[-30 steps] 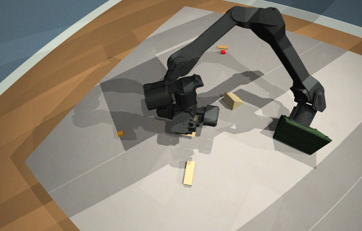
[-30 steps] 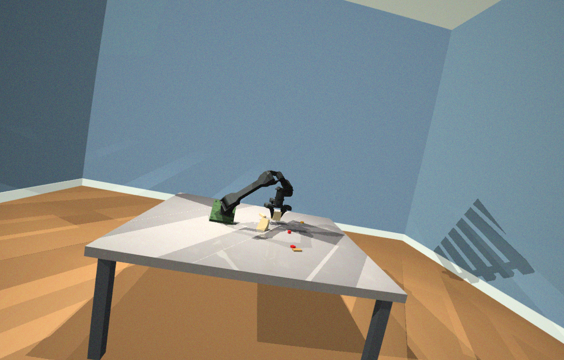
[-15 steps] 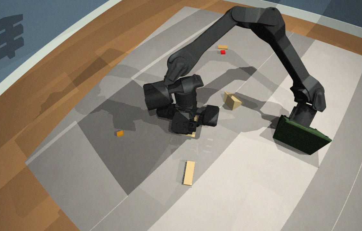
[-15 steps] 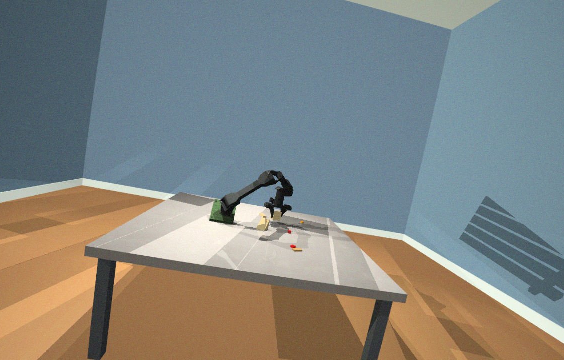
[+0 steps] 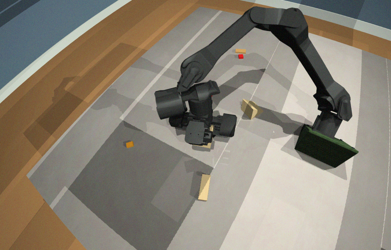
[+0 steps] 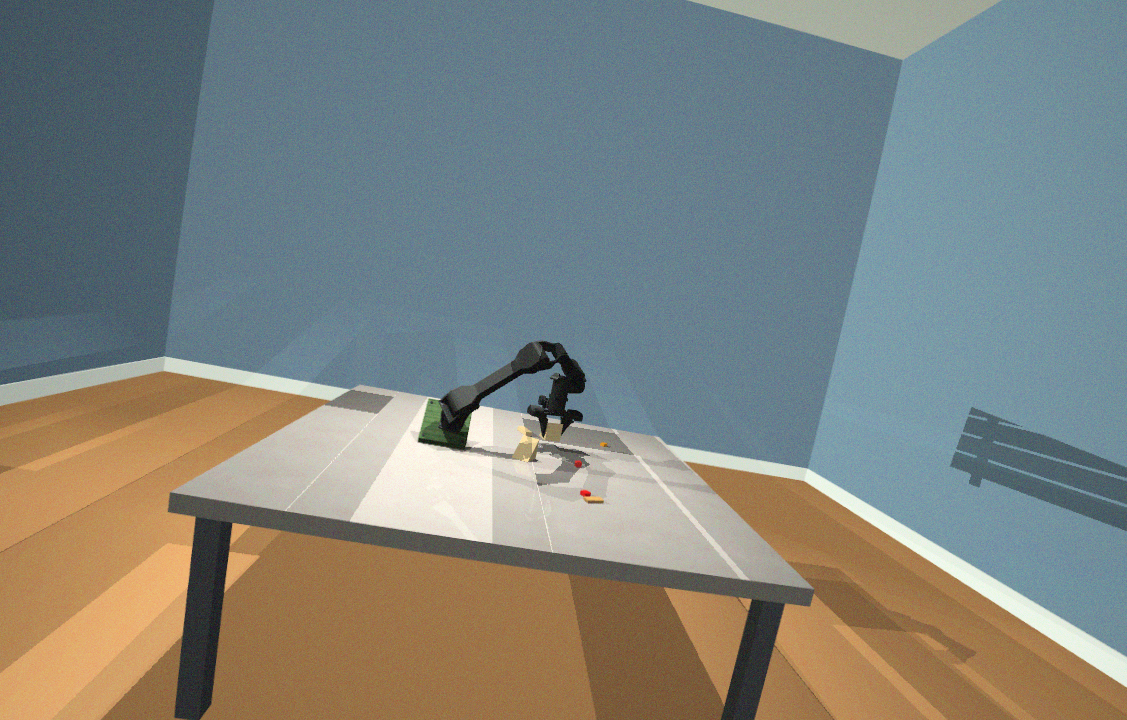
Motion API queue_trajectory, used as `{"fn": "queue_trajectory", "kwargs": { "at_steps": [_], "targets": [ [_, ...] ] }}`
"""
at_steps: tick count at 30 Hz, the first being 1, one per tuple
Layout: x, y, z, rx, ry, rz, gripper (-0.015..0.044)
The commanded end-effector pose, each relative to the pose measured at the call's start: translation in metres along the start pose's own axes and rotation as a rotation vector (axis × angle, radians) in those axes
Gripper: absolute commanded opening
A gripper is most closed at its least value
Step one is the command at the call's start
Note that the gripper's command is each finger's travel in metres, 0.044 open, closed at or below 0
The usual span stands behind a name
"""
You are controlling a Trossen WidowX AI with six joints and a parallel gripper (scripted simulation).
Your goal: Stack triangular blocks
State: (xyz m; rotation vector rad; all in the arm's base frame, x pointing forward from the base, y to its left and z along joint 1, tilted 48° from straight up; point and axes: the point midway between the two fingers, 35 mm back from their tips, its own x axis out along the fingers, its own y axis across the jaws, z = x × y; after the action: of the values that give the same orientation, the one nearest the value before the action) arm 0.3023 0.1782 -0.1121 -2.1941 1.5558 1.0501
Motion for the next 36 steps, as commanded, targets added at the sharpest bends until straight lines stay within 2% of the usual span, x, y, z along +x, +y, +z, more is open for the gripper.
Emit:
{"fn": "queue_trajectory", "kwargs": {
  "at_steps": [1,23,36],
  "targets": [
    [0.0,0.0,0.0,-0.005,-0.001,0.0,0.0],
    [0.0,0.0,0.0,0.0,0.0,0.0,0.0],
    [0.02,0.0,0.0,0.001,0.001,0.002,0.0]
  ]
}}
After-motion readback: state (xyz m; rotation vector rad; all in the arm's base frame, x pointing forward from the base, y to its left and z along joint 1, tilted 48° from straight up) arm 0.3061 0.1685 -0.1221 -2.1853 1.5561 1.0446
